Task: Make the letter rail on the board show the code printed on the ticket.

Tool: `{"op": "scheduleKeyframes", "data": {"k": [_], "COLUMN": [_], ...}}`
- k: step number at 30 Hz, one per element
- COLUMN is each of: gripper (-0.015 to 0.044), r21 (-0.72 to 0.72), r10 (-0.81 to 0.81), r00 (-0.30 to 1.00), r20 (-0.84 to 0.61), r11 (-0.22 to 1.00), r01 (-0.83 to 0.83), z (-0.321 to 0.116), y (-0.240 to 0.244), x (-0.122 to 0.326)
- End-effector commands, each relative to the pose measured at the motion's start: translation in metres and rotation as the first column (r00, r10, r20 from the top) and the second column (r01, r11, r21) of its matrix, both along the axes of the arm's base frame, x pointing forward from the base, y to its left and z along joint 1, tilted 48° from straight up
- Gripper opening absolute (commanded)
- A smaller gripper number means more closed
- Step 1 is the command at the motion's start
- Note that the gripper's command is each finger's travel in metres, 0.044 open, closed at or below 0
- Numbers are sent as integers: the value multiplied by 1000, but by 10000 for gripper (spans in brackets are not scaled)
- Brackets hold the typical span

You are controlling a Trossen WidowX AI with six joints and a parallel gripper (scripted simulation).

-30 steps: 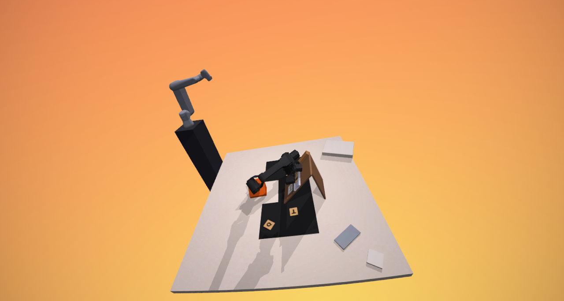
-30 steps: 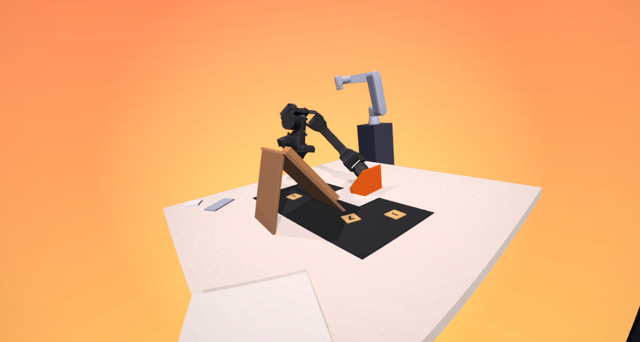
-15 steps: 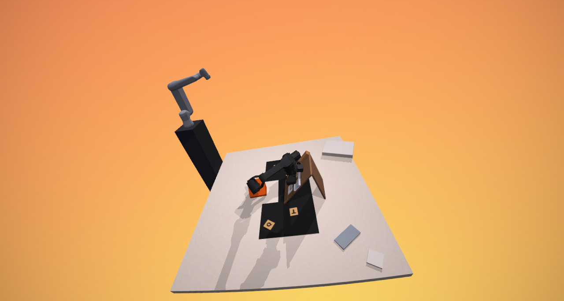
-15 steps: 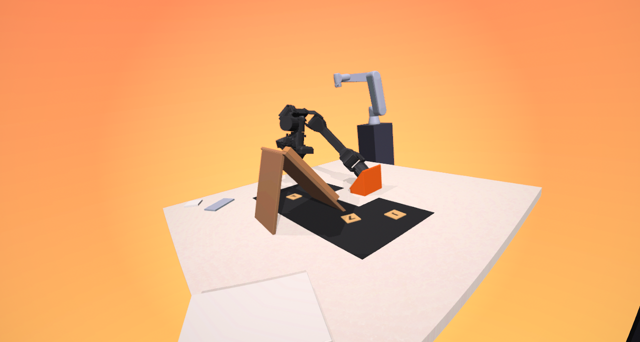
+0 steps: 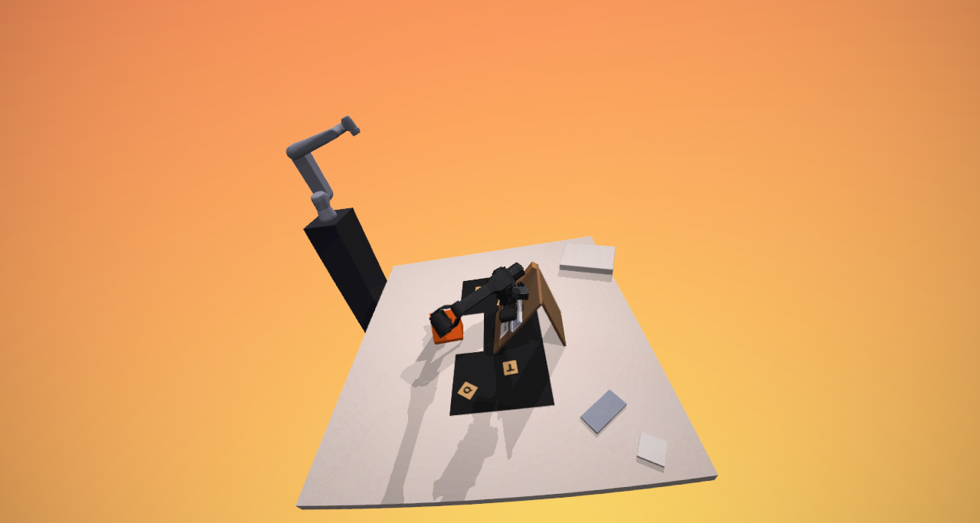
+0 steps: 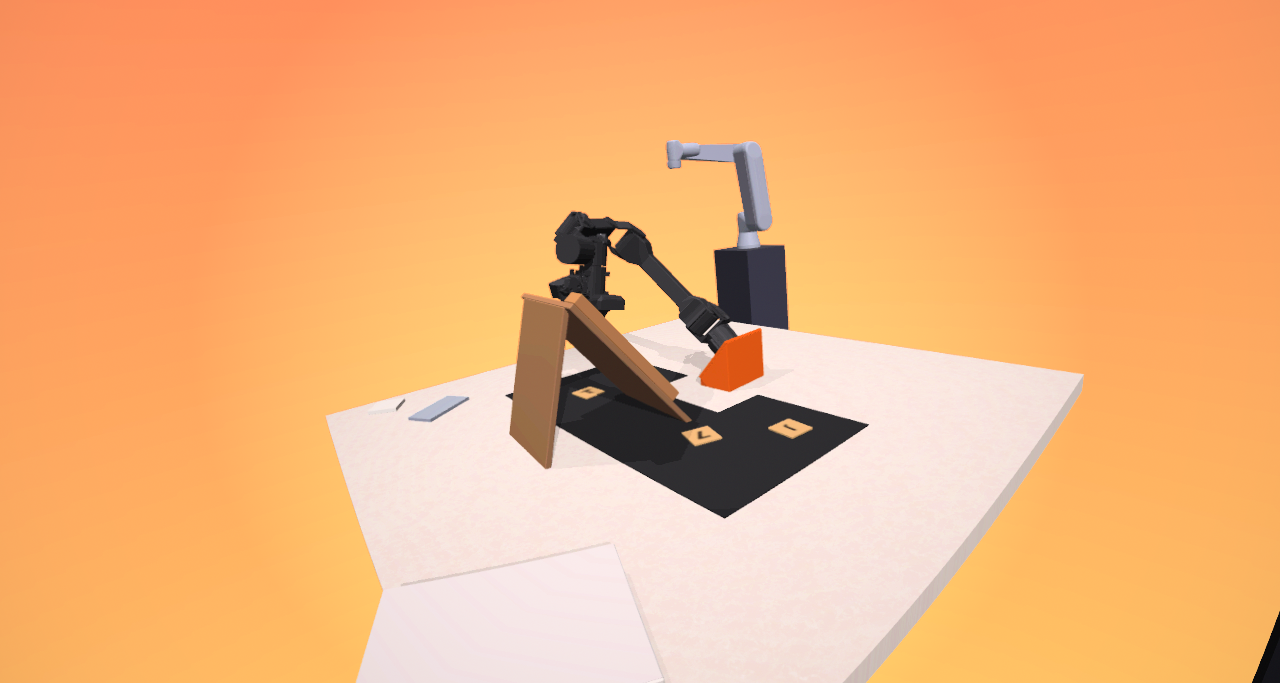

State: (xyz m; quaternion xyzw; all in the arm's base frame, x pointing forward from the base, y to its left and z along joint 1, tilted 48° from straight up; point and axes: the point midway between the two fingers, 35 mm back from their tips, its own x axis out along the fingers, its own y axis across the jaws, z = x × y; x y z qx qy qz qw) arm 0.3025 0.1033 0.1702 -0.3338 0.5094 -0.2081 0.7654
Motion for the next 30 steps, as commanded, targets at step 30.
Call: {"op": "scheduleKeyframes", "data": {"k": [30], "gripper": [0], "r21": [-5], "r10": [5], "r00": [1000], "r20": [1], "r11": [1000], "r01": [-5], "z": [-6], "y": [6], "x": [1]}}
